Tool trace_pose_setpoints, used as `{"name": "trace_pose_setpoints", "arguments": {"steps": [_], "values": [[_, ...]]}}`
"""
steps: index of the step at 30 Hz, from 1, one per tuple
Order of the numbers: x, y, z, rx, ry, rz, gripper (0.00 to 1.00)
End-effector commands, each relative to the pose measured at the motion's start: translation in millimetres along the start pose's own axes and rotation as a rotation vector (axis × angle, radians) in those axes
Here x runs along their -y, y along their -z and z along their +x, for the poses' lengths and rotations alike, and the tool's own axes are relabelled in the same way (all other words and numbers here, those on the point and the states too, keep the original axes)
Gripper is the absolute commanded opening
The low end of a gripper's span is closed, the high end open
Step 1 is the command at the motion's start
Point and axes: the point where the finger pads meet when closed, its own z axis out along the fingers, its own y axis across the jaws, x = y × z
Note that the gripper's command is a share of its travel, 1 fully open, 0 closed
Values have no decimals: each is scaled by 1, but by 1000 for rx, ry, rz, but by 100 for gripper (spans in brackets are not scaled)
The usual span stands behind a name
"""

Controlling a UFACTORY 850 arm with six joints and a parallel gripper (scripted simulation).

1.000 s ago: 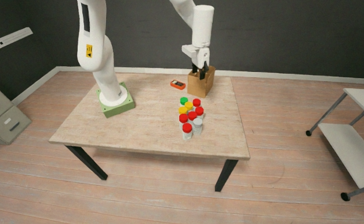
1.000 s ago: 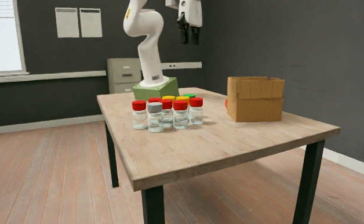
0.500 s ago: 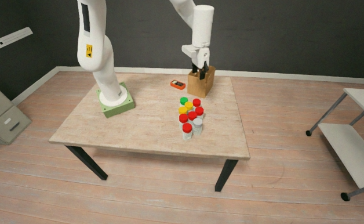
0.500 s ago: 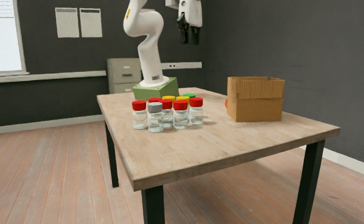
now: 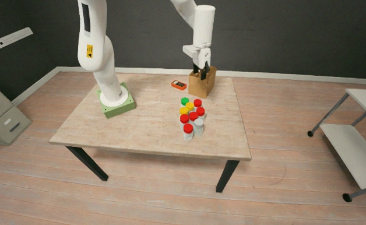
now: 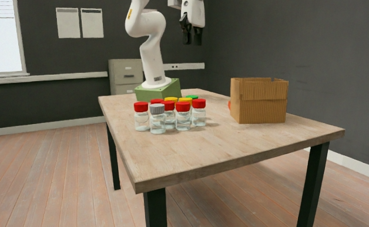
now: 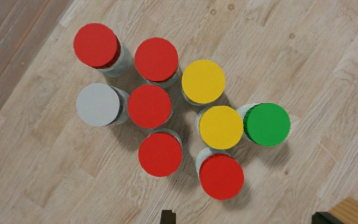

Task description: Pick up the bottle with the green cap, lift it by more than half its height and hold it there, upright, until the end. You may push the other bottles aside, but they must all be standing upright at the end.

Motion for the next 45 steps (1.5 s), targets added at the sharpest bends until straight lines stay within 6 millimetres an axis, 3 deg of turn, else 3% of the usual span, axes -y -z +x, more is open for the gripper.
{"name": "trace_pose_setpoints", "arguments": {"steps": [1, 19, 45], "values": [[0, 1, -1, 2, 0, 1, 79], [-12, -7, 3, 3, 157, 7, 79], [-52, -33, 18, 6, 656, 12, 79]]}}
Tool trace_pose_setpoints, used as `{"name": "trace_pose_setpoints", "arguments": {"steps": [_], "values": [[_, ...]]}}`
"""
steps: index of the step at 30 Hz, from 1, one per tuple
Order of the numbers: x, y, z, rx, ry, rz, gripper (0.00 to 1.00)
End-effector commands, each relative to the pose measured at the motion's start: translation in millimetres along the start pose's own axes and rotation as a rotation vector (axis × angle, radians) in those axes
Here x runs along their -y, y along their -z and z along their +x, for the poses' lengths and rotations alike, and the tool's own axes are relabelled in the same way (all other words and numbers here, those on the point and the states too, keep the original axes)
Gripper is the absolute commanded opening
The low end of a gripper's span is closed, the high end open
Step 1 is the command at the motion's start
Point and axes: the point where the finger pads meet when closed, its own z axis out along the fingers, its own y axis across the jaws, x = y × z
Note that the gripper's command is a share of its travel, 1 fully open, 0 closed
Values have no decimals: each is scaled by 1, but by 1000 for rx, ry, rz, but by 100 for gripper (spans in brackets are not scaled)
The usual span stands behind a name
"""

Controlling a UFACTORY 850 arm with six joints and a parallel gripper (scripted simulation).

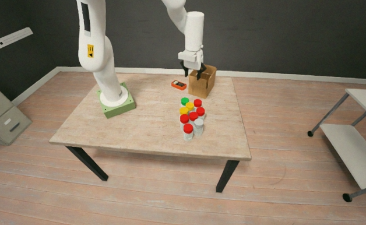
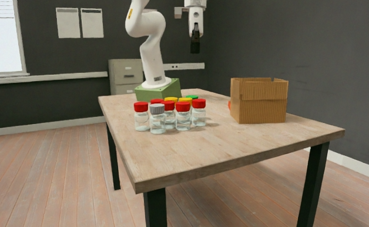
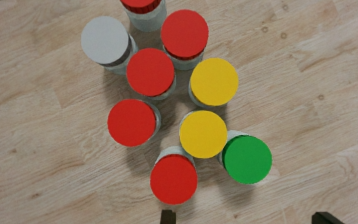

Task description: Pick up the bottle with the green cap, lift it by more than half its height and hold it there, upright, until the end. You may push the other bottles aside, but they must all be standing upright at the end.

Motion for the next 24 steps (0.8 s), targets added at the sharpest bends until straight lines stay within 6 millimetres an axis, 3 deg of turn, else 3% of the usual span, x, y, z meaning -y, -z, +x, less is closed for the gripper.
{"name": "trace_pose_setpoints", "arguments": {"steps": [1, 24], "values": [[-7, -3, -2, 5, 89, 1, 79], [-44, -23, -7, 13, 514, 3, 79]]}}
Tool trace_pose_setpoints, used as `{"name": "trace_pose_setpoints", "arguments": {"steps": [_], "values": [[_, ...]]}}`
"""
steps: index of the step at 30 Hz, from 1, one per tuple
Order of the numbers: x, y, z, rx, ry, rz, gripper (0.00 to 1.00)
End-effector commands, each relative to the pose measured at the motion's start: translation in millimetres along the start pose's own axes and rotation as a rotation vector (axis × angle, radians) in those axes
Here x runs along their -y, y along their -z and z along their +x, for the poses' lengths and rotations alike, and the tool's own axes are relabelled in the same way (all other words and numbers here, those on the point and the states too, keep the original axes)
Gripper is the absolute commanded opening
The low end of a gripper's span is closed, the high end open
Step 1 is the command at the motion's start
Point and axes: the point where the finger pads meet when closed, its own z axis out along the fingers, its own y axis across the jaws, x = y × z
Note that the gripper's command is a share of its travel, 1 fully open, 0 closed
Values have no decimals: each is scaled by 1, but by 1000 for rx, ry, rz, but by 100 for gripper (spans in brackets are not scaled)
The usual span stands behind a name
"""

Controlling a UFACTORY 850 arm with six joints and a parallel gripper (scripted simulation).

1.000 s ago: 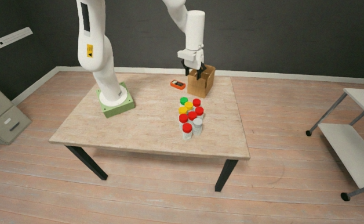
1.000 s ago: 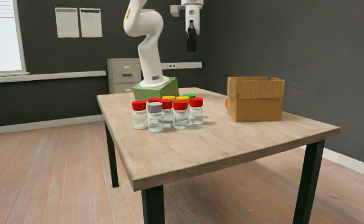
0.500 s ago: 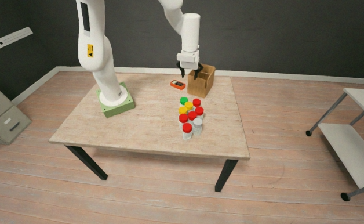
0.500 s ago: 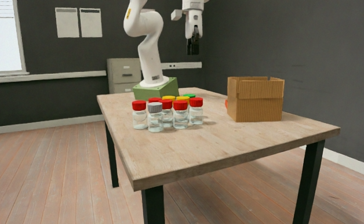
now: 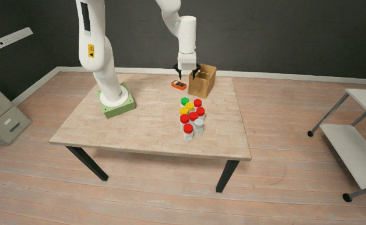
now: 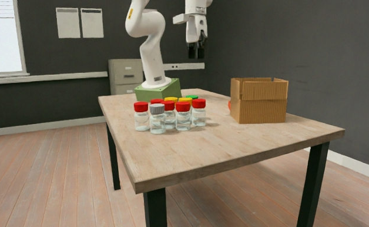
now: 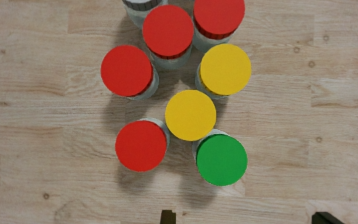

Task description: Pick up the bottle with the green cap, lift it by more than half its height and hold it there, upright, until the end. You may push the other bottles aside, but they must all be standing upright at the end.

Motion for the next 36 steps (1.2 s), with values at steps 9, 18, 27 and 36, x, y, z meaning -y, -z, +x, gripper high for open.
{"name": "trace_pose_setpoints", "arguments": {"steps": [9, 18, 27, 36], "values": [[-14, -8, -9, 9, 190, 2, 79], [-17, -9, -11, 10, 225, 2, 79], [-14, -19, -9, 1, 210, 8, 79], [-11, -46, -7, -9, 211, 11, 79]]}}
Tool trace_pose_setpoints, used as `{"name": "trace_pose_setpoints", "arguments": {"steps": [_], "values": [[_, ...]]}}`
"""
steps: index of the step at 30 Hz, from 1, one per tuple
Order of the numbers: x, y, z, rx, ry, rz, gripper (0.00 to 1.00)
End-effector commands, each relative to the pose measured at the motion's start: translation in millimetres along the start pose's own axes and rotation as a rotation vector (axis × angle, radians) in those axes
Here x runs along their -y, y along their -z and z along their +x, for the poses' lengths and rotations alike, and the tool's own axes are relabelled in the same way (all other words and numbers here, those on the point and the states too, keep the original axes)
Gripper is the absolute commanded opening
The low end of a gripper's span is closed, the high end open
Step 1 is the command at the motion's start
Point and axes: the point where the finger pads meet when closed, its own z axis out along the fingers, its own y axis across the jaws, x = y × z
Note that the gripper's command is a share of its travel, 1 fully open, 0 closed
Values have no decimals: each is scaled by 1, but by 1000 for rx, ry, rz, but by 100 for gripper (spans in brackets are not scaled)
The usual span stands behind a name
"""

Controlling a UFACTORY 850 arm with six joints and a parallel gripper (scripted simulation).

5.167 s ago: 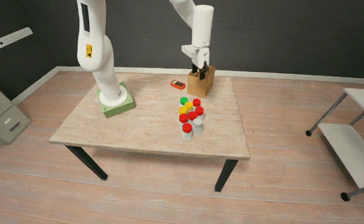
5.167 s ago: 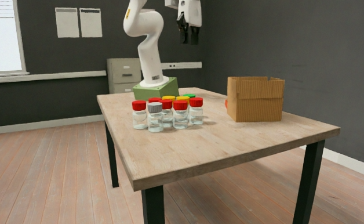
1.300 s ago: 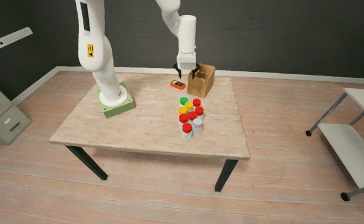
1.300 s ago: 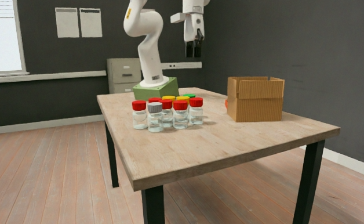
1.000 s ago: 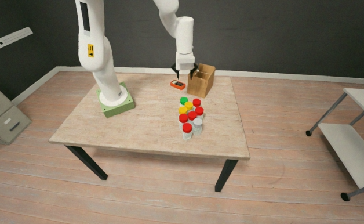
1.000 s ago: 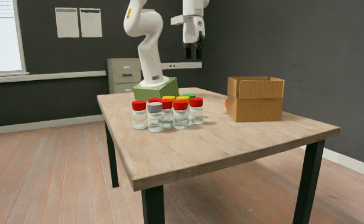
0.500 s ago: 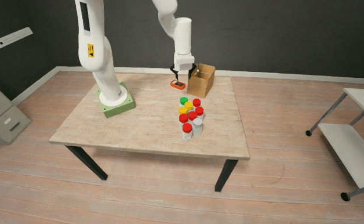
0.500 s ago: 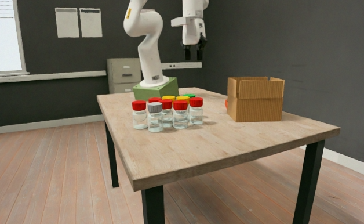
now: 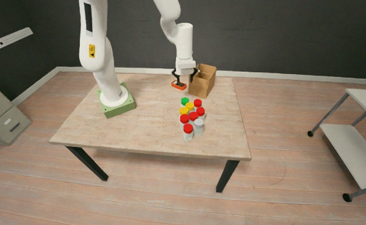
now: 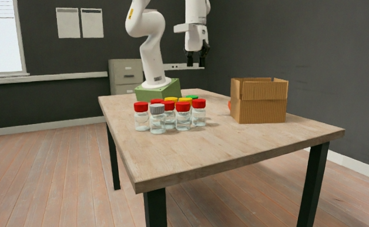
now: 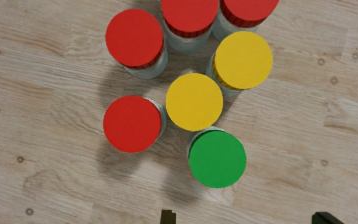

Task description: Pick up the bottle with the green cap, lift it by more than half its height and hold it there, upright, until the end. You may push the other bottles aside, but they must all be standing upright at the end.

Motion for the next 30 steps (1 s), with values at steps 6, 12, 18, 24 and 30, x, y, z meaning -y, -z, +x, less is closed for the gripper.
{"name": "trace_pose_setpoints", "arguments": {"steps": [6, 12, 18, 24, 30], "values": [[3, -32, 1, -8, 2, 5, 79], [3, -54, 0, -5, 6, 4, 79], [1, -74, -2, 2, 10, 2, 79], [-1, -88, -4, 10, 13, -1, 79], [-2, -94, -5, 14, 14, -2, 79]]}}
